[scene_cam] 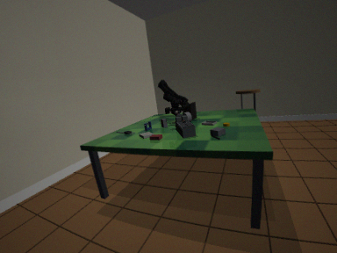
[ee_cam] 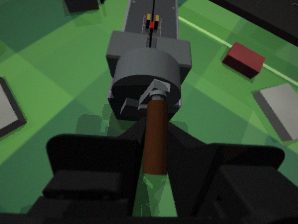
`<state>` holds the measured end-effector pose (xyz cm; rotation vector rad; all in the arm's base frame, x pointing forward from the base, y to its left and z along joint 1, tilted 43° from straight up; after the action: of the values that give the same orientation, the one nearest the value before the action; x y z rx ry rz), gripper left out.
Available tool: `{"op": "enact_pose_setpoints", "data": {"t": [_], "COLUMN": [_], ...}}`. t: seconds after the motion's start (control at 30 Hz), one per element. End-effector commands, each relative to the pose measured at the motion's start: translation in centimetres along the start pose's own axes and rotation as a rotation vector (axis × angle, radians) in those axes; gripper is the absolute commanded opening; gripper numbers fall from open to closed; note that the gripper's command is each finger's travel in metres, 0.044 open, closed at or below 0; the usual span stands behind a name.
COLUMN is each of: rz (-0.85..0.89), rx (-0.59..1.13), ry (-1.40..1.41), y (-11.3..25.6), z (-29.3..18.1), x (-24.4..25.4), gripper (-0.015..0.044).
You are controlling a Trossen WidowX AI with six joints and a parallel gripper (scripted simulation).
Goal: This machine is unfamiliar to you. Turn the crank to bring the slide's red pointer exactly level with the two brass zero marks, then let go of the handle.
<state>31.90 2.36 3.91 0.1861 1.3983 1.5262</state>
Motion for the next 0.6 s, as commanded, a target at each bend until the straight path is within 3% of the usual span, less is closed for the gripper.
{"op": "enact_pose_setpoints", "data": {"t": [0.0,0.57], "rz": [-0.019,-0.019], "rx": [-0.001,0.0], "ry": [-0.013,-0.013], "y": [-0.18,-0.64], "z": [-0.05,-0.41], "x": [-0.78,-1.59], "gripper": [0.0,0.0]}}
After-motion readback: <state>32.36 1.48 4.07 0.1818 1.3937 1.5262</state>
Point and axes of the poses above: the point midway between the two fingers, 35 mm back from their tips, its own y axis back along the fingers, its own x axis across the jaws, z = x × y, the point moved 8 cm from there along y, back along the fingers, and after that the axes turned 10 degrees about -y, right-handed, at the moved point
